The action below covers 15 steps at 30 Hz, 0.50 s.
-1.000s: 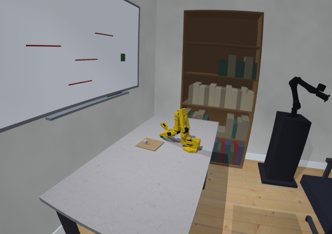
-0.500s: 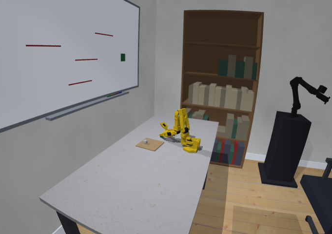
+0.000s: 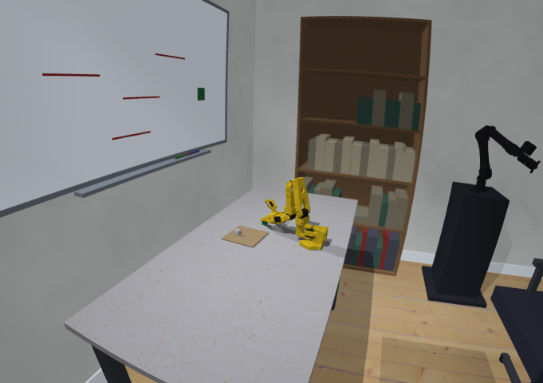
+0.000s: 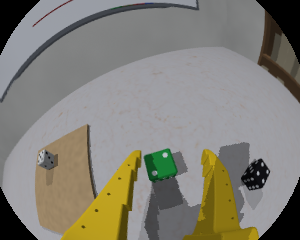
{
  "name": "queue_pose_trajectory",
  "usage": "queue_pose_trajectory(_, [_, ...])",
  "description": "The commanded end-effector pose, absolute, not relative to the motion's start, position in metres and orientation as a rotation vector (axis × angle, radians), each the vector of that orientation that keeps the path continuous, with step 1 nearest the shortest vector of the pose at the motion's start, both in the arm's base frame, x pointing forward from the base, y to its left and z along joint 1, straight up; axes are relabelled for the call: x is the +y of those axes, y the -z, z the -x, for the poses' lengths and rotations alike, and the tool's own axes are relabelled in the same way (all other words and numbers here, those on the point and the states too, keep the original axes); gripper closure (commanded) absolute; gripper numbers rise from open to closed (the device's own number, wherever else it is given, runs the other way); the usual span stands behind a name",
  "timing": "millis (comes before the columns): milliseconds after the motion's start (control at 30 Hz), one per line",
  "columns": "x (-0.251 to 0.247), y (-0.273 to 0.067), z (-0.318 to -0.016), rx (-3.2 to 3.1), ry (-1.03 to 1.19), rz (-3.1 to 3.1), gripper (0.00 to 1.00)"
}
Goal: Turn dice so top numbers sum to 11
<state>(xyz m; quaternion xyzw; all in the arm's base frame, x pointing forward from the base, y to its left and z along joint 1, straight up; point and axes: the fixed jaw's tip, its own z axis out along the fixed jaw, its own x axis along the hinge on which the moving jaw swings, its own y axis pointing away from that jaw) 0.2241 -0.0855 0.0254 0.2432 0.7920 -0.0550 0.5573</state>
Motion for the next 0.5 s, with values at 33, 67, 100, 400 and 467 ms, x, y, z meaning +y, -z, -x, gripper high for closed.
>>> queue_pose_trajectory(33, [-0.083, -0.036, -0.217, 1.695, -0.088, -0.836, 0.71])
queue_pose_trajectory(67, [-0.082, -0.038, -0.215, 1.67, -0.129, -0.882, 0.71])
queue_pose_trajectory(100, [-0.082, -0.038, -0.215, 1.67, -0.129, -0.882, 0.71])
queue_pose_trajectory(400, [-0.077, -0.049, -0.201, 1.463, -0.416, -1.192, 0.71])
queue_pose_trajectory(467, [-0.076, -0.05, -0.199, 1.472, -0.413, -1.195, 0.71])
